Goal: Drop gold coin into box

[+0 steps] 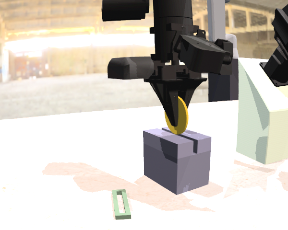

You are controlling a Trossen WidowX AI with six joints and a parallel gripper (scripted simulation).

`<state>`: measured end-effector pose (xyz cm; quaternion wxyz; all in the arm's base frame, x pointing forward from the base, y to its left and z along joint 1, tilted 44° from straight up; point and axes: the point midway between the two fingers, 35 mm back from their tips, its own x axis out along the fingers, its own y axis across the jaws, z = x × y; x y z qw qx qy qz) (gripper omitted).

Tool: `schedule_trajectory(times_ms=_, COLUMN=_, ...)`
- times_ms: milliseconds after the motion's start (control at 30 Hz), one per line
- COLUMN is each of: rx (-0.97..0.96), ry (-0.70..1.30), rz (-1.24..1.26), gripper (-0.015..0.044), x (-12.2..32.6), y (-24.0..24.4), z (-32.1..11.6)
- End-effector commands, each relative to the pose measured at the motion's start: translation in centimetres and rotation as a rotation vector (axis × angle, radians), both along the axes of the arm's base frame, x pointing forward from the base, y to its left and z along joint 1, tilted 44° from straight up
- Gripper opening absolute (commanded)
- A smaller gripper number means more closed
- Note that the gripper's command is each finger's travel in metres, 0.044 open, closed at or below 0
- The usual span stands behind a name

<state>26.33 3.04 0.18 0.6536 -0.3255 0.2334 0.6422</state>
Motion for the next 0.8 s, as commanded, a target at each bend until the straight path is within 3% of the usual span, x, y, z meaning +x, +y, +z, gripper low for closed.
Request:
schedule_trajectory(times_ms=0, rx=0.0, ry=-0.001, rz=0.0, gripper=0.0079, x=0.0, y=0.0, z=0.0)
schedule_trajectory(times_ms=100, rx=0.0, ry=-0.001, rz=0.0, gripper=0.0157, x=0.0, y=0.0, z=0.0)
schedule_trajectory(times_ms=400, rx=0.0, ry=-0.001, rz=0.0, gripper=0.0161, x=0.0, y=0.0, z=0.0)
schedule_trajectory(times_ms=767, rx=0.005, ry=0.008, rz=0.0, gripper=0.044, x=-0.5, y=-2.8, z=3.0)
